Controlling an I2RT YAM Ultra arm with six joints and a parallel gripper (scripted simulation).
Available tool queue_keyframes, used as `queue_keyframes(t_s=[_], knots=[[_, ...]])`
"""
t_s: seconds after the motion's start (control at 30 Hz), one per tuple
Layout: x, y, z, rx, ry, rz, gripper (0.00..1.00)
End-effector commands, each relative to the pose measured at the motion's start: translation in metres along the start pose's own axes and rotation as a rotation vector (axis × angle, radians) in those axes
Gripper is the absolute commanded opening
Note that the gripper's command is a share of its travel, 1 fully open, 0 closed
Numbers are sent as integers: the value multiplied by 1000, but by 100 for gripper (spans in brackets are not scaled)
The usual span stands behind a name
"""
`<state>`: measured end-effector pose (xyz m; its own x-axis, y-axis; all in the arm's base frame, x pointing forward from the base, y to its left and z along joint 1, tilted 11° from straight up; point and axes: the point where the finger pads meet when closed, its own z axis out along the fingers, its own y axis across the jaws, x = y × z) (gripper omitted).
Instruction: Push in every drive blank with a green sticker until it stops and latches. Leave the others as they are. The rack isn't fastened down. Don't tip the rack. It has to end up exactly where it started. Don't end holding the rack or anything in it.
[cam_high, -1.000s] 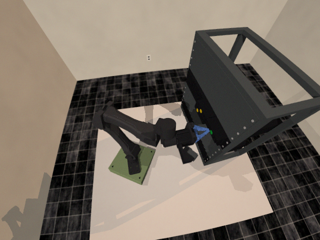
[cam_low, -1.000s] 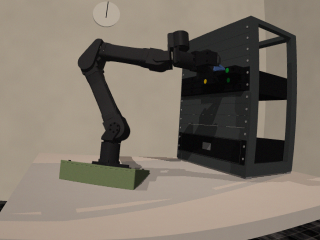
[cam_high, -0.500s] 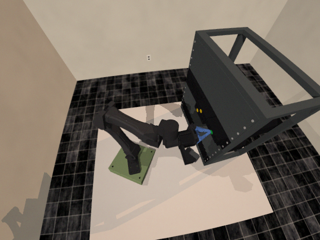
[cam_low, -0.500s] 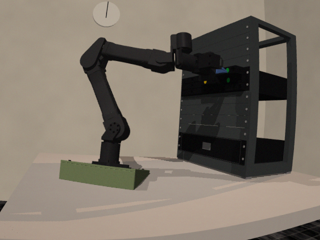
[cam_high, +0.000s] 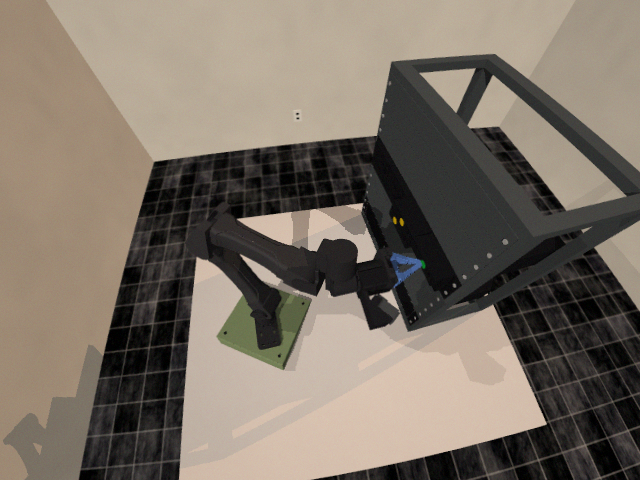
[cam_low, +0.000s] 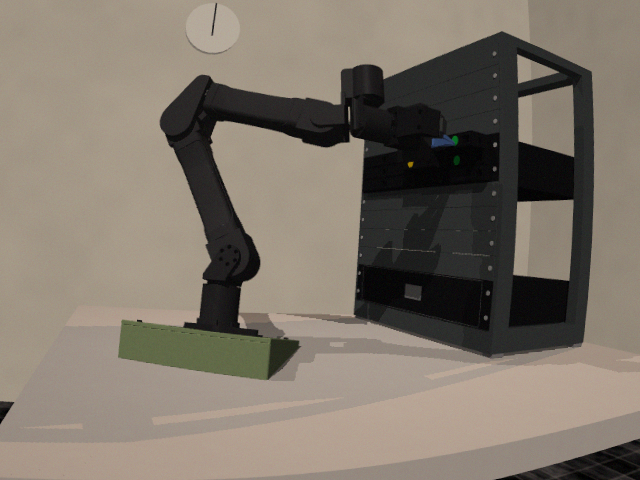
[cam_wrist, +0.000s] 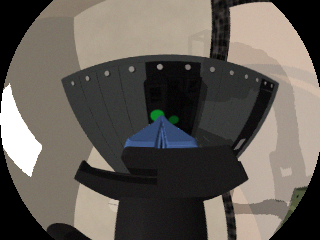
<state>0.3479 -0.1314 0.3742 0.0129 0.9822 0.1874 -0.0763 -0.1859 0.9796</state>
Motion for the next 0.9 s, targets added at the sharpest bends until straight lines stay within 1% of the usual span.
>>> queue_keyframes(t_s=[0.0,0.07,0.17,0.87], knots=[[5,22,7,-46,5,-45,0],[5,23,11,-41,4,-41,0],[6,26,15,-46,5,-44,0],[7,28,14,-50,6,-47,0]])
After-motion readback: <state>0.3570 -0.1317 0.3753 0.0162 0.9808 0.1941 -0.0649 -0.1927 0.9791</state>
